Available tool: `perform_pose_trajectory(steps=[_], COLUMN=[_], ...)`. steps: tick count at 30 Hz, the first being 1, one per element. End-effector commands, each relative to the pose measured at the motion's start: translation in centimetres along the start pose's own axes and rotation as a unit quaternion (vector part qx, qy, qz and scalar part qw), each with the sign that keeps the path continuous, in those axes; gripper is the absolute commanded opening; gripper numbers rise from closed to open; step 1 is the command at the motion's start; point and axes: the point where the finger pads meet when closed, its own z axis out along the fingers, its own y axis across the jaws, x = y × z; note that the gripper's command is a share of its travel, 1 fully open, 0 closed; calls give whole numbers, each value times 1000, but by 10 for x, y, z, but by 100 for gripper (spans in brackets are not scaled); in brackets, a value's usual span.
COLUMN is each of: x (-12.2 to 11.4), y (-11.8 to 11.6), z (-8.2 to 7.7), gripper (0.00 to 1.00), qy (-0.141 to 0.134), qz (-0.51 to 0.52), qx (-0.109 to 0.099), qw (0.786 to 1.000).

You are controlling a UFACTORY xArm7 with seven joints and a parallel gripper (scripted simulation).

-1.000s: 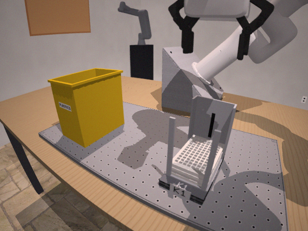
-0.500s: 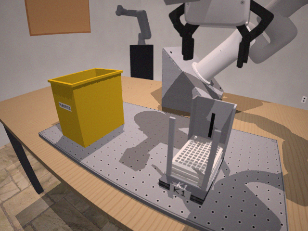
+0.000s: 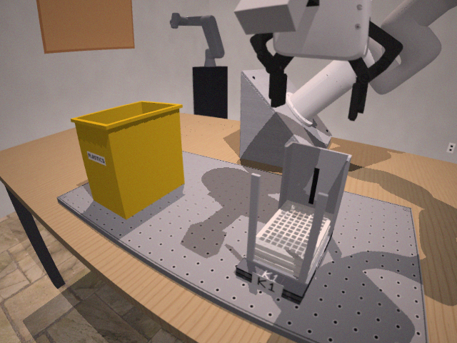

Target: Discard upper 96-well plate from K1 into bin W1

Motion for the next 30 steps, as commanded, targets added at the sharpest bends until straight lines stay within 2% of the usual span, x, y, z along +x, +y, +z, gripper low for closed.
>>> perform_pose_trajectory(steps=[1, 30], x=[1, 1], y=[1, 1], z=[3, 45], gripper=[100, 100], qy=[3, 3], qz=[0, 0], qx=[-1, -1], qw=[1000, 1000])
